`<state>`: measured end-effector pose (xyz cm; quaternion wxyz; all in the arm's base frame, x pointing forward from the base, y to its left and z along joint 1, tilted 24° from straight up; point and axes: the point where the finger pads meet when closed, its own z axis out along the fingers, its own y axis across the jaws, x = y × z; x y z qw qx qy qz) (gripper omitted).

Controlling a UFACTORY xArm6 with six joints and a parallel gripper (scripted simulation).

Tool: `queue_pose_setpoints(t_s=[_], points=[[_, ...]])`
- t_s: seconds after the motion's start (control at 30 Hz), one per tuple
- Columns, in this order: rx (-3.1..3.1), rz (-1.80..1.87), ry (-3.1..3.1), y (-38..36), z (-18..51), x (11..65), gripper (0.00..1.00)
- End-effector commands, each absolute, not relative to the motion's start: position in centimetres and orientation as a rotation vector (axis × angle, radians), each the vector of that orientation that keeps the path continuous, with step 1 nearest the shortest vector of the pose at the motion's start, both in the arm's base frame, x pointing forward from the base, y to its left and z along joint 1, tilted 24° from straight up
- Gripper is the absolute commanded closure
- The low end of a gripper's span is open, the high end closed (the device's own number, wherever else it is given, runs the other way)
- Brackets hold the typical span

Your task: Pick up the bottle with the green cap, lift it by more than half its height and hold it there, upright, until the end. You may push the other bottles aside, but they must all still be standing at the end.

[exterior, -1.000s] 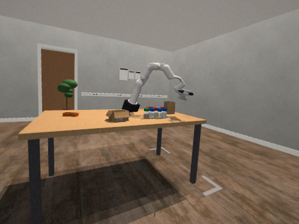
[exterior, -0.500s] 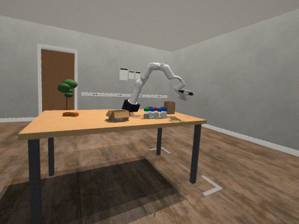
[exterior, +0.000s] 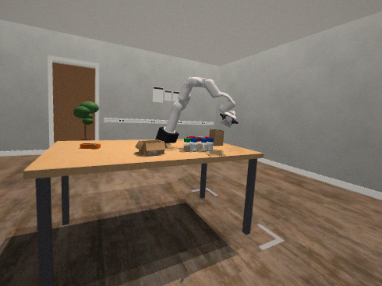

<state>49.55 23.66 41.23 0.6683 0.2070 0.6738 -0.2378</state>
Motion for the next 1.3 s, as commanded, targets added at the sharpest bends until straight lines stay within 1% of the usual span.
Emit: queue_pose_setpoints(t_s=[0.0,0.33,0.57,0.9,1.13,1.27], points=[[0.468,-0.536,1.522,23.6,41.3,49.5,0.21],[0.56,-0.694,1.839,15.9,37.6,48.1,0.21],[0.56,-0.694,1.839,15.9,37.6,48.1,0.21],[0.631,-0.714,2.163,11.0,34.4,45.2,0.21],[0.631,-0.714,2.163,11.0,34.4,45.2,0.21],[0.65,-0.664,2.276,10.1,33.7,43.9,0.21]])
